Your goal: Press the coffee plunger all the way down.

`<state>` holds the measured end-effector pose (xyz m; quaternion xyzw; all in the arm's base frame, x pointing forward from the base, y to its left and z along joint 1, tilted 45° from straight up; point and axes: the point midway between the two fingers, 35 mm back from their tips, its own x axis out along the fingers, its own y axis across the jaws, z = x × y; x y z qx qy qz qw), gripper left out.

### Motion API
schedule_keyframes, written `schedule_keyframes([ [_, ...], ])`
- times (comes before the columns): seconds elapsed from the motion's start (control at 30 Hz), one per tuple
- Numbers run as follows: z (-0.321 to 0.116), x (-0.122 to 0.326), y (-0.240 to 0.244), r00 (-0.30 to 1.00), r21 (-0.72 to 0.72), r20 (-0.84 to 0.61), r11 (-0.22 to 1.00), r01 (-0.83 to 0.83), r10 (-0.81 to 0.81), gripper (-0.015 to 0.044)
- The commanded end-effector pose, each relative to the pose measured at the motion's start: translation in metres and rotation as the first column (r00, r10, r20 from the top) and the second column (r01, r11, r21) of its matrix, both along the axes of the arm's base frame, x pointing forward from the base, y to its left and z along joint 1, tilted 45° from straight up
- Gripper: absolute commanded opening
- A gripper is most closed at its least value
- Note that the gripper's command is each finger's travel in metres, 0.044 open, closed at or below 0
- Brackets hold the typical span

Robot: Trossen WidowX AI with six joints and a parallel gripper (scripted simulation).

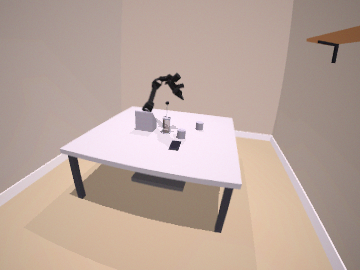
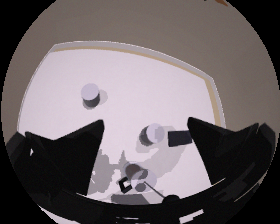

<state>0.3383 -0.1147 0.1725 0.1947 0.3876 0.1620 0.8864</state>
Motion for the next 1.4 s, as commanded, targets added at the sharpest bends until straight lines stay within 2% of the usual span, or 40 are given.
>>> schedule_keyframes([
  [0.0,-0.004,-0.039,-0.028,0.998,0.055,-0.010,0.996,0.069,-0.069,0.0440],
  [0.37,-0.007,-0.149,-0.079,0.931,0.265,0.019,0.900,0.346,-0.364,0.0440],
  [0.5,-0.013,-0.150,-0.074,0.928,0.267,0.018,0.896,0.355,-0.373,0.0440],
  [0.73,-0.049,-0.153,-0.039,0.927,0.267,0.018,0.896,0.355,-0.373,0.0440],
  [1.37,-0.062,-0.135,-0.033,0.927,0.262,0.013,0.896,0.358,-0.374,0.0440],
])
